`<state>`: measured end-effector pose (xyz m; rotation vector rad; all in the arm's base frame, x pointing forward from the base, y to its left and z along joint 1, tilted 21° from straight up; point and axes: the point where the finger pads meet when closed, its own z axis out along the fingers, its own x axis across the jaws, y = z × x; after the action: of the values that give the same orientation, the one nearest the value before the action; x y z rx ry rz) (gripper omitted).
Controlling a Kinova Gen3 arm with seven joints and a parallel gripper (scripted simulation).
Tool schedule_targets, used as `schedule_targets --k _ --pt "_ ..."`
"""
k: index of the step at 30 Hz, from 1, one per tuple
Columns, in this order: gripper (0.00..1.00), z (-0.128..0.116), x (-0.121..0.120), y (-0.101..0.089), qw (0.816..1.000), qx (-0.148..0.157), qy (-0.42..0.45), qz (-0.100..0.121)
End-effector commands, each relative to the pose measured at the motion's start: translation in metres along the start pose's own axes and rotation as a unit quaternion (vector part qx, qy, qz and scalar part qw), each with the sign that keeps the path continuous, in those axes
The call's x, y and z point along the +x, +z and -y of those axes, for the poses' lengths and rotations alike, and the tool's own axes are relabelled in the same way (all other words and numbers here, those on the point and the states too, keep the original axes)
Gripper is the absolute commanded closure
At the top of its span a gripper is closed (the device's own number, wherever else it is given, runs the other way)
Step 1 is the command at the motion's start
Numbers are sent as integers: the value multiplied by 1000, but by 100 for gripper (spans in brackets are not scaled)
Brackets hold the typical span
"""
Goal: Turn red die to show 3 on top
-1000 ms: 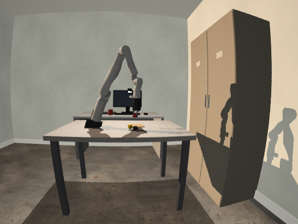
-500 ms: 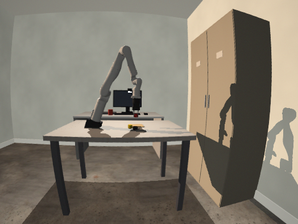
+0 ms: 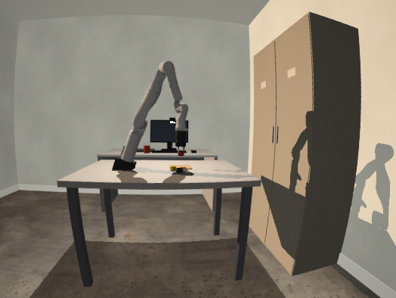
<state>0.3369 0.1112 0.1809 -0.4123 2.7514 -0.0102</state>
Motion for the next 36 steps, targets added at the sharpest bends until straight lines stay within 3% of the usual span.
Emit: schedule_targets --k 1,24,36 --pt "43 -1 0 0 1000 0 -6 1" --pt "43 -2 1 0 1000 5 -11 -2" --pt "43 -2 3 1 999 42 -12 -6"
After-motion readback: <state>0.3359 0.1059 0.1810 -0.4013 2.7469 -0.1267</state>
